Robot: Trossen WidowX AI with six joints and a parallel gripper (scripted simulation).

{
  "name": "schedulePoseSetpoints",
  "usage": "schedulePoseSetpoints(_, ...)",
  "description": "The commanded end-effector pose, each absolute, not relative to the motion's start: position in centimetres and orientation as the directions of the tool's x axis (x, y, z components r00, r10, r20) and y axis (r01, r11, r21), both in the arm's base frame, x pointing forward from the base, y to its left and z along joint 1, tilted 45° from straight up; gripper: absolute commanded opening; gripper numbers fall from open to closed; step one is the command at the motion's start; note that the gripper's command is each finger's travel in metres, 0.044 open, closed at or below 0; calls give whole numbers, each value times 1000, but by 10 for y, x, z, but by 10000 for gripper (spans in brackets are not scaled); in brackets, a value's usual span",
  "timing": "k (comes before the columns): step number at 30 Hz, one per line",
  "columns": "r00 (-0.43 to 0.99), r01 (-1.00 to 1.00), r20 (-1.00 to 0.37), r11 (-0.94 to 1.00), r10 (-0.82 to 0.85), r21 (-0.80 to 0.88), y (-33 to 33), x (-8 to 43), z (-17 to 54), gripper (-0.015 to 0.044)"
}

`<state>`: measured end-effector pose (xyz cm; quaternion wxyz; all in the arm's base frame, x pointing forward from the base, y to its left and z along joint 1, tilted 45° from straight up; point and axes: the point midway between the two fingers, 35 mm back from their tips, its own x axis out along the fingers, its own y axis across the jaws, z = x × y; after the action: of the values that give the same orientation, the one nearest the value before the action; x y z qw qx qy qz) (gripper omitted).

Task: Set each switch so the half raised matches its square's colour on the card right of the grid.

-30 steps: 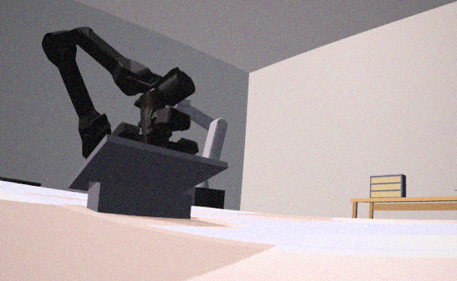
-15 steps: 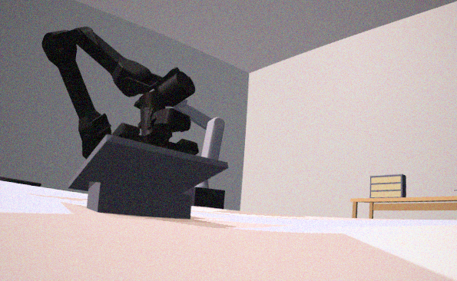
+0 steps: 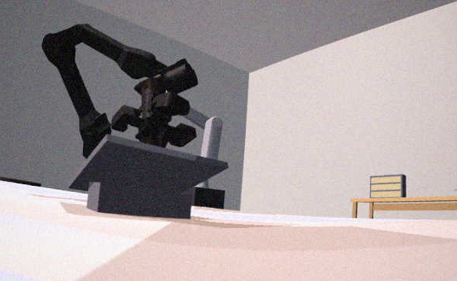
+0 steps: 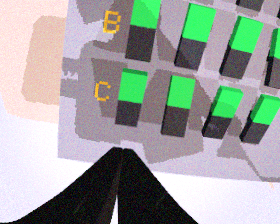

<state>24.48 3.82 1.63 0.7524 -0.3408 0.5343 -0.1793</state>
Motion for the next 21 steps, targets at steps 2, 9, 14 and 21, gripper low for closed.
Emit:
schedulePoseSetpoints(2,364,-84,-685,710,-631,-699,52,238,33,0)
schedulePoseSetpoints(9,363,-84,-684,709,-633,-700,32,241,53,0)
schedulePoseSetpoints(14,375,-85,-683,710,-627,-699,21,247,40,0)
schedulePoseSetpoints(21,388,-84,-677,708,-625,-701,9,253,29,0)
